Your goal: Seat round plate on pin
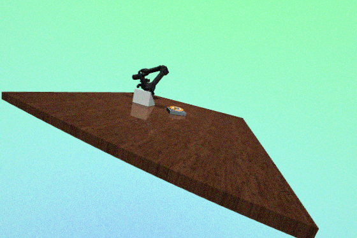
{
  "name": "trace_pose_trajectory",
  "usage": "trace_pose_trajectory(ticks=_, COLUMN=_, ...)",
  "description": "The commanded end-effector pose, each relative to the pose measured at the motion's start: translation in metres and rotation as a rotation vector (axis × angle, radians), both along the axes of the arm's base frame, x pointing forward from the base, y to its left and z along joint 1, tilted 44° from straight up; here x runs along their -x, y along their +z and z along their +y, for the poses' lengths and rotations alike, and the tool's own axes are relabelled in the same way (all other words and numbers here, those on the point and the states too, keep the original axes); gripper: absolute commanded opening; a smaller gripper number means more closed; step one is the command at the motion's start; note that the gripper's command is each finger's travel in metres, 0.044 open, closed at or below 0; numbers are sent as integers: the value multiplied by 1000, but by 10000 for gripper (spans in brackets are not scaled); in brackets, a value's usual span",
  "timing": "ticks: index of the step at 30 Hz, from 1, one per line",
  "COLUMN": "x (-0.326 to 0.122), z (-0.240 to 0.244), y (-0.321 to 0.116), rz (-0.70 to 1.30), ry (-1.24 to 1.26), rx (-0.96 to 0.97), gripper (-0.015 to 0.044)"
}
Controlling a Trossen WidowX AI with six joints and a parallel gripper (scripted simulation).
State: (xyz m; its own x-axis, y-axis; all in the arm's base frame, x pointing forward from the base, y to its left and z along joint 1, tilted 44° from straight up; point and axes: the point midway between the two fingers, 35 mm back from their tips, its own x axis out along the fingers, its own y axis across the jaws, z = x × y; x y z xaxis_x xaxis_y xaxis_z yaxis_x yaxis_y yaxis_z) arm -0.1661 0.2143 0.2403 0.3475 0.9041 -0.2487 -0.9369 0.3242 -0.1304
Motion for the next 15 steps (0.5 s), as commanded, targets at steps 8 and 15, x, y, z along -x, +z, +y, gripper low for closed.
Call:
trace_pose_trajectory(ticks=8, x=-107, z=37, y=55, rz=101, ry=-333, rx=107, gripper=0)
trace_pose_trajectory(ticks=15, x=-162, z=42, y=55, rz=76, ry=-475, rx=243, gripper=0)
